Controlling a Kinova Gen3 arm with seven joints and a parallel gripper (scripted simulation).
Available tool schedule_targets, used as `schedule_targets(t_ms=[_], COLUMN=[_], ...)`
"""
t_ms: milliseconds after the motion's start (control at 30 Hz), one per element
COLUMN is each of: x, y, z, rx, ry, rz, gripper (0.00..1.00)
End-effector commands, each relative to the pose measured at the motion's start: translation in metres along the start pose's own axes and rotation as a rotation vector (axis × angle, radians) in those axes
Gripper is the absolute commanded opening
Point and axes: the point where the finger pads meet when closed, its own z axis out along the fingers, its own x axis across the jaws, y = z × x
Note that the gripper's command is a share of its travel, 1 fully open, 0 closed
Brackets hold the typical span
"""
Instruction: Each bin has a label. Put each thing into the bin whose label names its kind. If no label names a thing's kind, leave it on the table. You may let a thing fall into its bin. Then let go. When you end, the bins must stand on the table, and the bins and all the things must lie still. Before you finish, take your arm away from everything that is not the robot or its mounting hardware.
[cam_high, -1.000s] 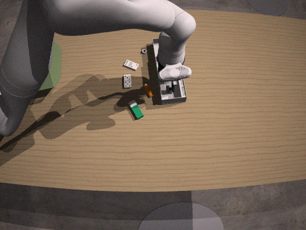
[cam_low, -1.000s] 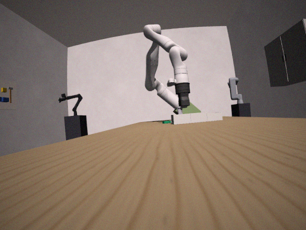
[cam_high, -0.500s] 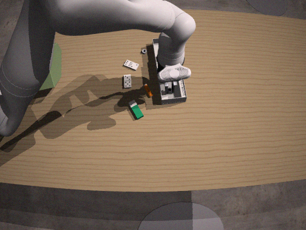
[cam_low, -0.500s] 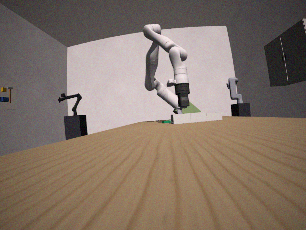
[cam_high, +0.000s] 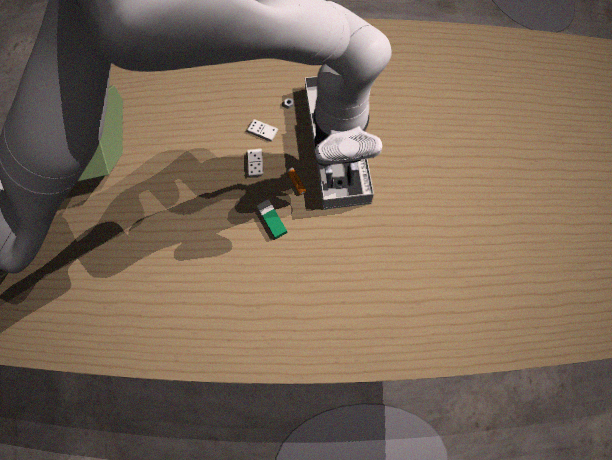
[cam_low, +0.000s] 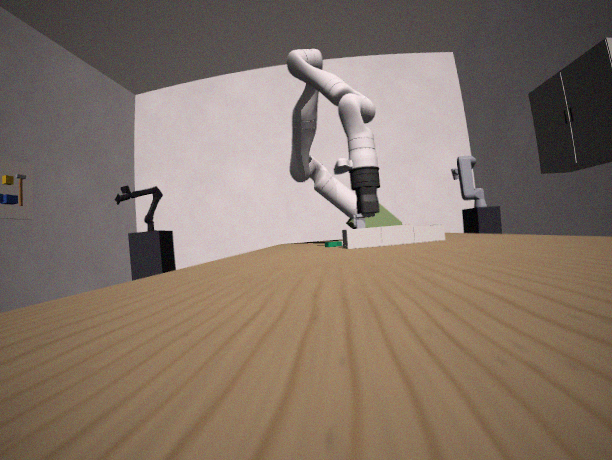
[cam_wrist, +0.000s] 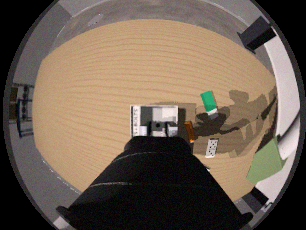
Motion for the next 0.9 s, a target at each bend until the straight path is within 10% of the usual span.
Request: schedule_targets(t_ms=[0,867], x=[-0.001,-0.001], y=[0.0,0.0], z=[-0.001,-0.04], rx=[-0.001,-0.001], ry=[-0.002,-0.002], rz=[0.0,0.0], gripper=[0.64,0.64])
